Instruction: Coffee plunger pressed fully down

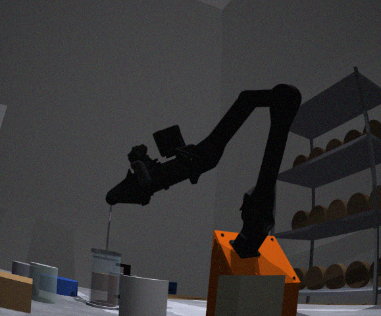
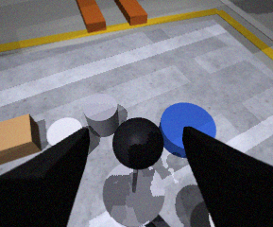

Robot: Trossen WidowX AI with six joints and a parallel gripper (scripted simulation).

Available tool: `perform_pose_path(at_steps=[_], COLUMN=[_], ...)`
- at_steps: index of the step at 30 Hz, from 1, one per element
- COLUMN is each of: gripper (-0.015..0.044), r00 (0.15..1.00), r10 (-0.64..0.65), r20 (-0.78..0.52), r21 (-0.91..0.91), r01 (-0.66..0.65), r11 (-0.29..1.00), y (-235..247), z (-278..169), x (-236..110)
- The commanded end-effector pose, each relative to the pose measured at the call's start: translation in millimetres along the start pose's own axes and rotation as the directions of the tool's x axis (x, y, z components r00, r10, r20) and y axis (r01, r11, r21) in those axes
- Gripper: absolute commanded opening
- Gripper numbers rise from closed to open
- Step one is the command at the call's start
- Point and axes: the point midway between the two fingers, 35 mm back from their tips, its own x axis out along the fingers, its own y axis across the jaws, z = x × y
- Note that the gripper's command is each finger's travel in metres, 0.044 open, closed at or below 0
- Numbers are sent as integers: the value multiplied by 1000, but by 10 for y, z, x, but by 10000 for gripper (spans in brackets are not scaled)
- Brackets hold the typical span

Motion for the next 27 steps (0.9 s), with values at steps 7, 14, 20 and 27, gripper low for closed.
perform_pose_path(at_steps=[7,14,20,27], gripper=[128,128,128,128], r00=[1000,1000,1000,1000], r10=[-5,-5,-6,-8], r20=[3,3,2,-1], r21=[1,1,0,0], r01=[5,5,6,8], r11=[1000,1000,1000,1000], y=[-6,-7,-19,-36], z=[8,6,-41,-122], x=[3,5,57,140])
